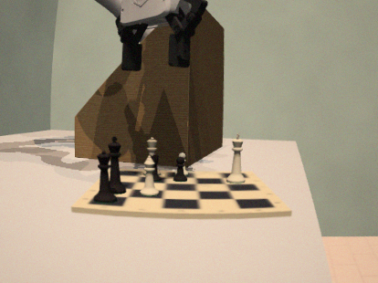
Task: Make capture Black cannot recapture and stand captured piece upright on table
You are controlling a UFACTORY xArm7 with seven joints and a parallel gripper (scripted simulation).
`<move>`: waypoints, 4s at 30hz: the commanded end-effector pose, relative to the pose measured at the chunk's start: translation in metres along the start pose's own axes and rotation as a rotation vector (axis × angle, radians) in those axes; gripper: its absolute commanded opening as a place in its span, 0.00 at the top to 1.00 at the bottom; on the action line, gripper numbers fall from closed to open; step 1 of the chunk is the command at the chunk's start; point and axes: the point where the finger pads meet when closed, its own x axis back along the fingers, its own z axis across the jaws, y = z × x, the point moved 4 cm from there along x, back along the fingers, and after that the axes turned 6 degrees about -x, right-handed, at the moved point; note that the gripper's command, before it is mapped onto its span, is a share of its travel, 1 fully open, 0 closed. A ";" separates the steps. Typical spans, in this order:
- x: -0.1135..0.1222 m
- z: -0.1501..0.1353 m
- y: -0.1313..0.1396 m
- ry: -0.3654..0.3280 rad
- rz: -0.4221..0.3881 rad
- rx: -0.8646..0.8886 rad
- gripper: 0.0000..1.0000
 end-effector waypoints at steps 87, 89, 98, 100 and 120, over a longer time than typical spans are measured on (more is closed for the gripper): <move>-0.048 0.004 0.000 0.005 -0.003 1.572 0.61; -0.049 0.004 0.000 0.005 -0.003 1.572 0.61; -0.058 0.004 0.000 0.005 -0.003 1.572 0.61; -0.060 0.004 0.000 0.005 -0.003 1.572 0.61; -0.087 0.004 0.000 0.005 -0.003 1.572 0.61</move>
